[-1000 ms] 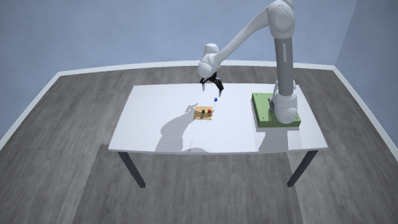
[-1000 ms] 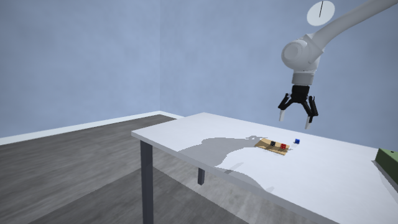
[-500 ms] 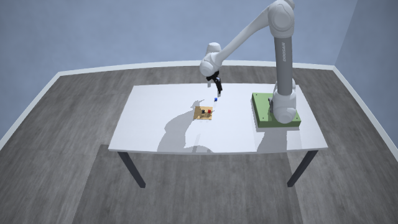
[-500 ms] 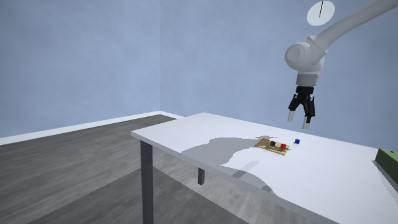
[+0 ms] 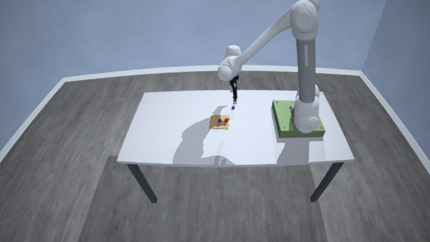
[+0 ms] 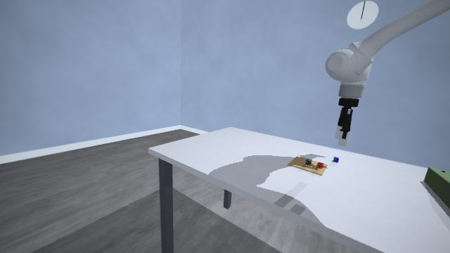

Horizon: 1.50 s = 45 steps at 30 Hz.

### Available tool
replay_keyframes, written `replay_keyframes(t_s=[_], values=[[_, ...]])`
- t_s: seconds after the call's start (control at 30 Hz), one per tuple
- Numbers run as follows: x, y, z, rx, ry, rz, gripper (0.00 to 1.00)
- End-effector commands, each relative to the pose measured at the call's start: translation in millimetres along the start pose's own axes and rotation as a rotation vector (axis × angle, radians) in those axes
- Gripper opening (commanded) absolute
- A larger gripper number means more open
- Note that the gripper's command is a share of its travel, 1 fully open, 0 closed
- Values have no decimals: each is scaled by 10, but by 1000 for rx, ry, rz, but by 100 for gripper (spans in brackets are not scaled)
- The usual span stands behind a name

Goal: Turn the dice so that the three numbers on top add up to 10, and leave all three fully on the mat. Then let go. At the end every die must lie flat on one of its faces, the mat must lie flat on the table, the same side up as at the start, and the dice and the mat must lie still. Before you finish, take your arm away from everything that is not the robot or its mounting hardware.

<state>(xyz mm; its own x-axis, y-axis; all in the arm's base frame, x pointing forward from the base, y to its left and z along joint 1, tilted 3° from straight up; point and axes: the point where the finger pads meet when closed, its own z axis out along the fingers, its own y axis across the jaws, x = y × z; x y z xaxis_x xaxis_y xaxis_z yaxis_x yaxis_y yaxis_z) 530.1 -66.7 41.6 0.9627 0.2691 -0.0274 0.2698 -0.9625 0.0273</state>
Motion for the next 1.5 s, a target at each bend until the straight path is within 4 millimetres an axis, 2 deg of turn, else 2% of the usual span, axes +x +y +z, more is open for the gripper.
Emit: replay_keyframes(t_s=[0.0, 0.03, 1.47], values=[[-13, 10, 1, -5, -2, 33, 100], [-13, 10, 1, -5, -2, 33, 21], [-13, 10, 11, -5, -2, 33, 21]])
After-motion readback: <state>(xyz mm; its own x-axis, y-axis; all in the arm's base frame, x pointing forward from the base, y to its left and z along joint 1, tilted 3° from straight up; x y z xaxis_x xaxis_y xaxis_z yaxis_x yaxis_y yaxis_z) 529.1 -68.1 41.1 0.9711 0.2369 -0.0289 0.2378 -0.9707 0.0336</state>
